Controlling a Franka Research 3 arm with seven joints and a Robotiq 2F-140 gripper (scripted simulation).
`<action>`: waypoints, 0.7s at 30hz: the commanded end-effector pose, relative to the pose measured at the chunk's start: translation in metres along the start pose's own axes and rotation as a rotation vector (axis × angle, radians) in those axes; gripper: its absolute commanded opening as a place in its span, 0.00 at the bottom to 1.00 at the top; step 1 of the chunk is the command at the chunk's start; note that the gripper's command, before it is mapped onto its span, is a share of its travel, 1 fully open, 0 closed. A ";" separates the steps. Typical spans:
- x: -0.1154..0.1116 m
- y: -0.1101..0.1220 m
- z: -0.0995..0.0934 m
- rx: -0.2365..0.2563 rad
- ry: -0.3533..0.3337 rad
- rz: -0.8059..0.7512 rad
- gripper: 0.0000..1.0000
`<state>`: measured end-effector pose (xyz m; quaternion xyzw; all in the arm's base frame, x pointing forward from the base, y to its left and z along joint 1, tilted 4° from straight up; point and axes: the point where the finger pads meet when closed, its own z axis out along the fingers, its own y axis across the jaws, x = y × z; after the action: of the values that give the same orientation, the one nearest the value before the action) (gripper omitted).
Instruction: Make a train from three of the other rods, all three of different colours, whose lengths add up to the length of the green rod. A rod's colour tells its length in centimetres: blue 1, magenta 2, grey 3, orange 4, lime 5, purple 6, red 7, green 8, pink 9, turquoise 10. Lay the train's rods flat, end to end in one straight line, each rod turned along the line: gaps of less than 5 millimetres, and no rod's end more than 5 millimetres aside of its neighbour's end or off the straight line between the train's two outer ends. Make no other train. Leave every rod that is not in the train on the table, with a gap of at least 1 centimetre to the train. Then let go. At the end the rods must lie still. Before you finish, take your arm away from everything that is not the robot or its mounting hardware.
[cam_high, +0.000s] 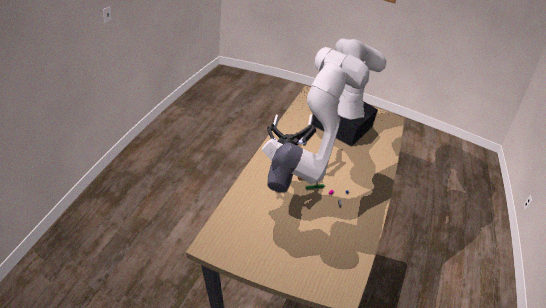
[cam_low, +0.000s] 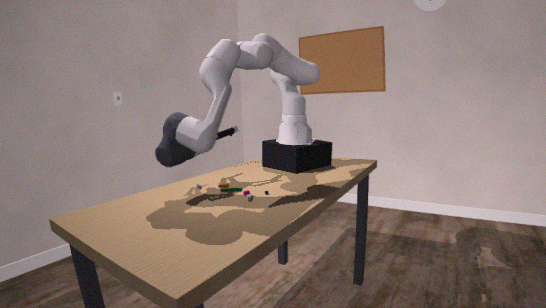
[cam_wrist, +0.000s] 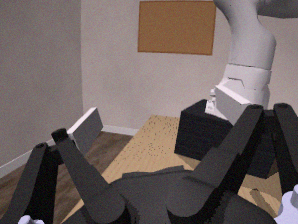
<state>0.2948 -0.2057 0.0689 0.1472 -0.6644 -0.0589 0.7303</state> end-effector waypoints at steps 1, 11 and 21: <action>0.000 0.000 0.000 0.000 0.000 0.000 1.00; 0.000 0.000 0.000 0.000 0.000 0.000 1.00; -0.002 0.004 -0.004 0.010 -0.024 -0.004 1.00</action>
<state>0.2948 -0.2049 0.0689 0.1482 -0.6656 -0.0596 0.7290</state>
